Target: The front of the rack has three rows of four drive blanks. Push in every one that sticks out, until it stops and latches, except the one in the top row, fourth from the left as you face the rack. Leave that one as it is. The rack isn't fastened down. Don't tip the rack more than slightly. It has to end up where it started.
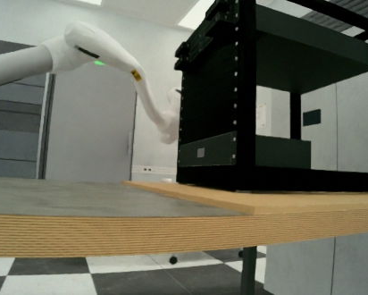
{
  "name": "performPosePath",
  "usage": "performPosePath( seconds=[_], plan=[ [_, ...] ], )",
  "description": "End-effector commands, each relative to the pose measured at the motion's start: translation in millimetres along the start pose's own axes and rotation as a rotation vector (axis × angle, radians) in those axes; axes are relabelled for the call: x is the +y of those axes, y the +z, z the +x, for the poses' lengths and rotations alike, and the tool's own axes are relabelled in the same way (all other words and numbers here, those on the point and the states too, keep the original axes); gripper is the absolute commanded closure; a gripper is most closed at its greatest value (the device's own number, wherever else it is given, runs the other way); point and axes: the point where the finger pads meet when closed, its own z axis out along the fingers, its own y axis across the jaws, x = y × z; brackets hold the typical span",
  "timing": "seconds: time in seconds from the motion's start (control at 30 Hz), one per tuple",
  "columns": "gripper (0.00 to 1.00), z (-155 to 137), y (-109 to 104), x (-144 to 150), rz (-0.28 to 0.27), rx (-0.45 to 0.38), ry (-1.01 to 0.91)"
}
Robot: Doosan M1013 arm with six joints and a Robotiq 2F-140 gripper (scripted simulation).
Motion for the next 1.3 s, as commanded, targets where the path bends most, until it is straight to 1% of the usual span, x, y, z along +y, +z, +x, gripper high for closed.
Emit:
performPosePath(
  seconds=[0.0,0.77,1.03,1.27],
  plan=[
    [0.00,2,-1,0,0.001,0.000,0.002],
    [0.00,-1,-2,-1,0.000,-0.004,-0.003],
    [0.00,-11,-7,-4,-0.001,-0.018,-0.020],
    [0.00,-36,-21,-12,-0.003,-0.054,-0.064]
  ],
)
